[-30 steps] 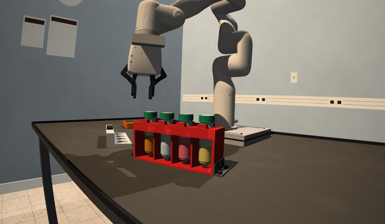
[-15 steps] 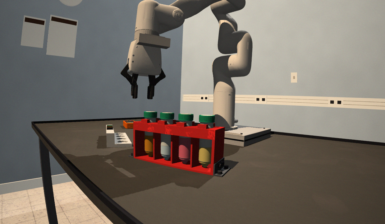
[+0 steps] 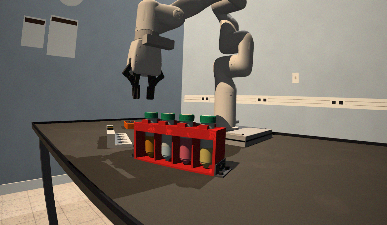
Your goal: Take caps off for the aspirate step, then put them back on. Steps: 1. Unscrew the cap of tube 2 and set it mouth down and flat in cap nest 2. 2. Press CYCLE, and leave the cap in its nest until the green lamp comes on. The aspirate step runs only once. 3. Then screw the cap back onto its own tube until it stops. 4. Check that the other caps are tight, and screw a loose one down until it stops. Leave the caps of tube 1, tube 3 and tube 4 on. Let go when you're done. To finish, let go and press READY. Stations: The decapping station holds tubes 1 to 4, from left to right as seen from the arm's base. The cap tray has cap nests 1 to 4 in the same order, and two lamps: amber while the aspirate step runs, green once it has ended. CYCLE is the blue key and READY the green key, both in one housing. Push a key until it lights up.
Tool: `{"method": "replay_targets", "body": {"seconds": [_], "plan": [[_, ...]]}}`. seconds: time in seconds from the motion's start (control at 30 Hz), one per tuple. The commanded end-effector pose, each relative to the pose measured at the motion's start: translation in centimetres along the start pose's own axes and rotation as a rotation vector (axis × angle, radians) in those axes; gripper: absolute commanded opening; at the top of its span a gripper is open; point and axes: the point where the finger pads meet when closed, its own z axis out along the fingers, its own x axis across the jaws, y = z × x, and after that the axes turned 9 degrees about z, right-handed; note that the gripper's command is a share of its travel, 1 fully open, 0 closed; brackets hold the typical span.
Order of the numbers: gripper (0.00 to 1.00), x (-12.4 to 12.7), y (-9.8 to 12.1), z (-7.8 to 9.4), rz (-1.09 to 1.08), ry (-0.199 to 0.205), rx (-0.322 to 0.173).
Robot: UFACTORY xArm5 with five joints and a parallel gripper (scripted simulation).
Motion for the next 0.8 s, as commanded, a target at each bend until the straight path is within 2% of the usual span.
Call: {"method": "replay_targets", "body": {"seconds": [0.0, 0.57, 0.77], "plan": [[0.46, 0.13, -0.02, -0.15, -0.075, 0.0, 0.009], [0.46, 0.13, -0.02, -0.14, -0.325, -0.006, 0.001], [0.46, 0.13, -0.02, -0.14, -0.327, -0.006, 0.001]]}}
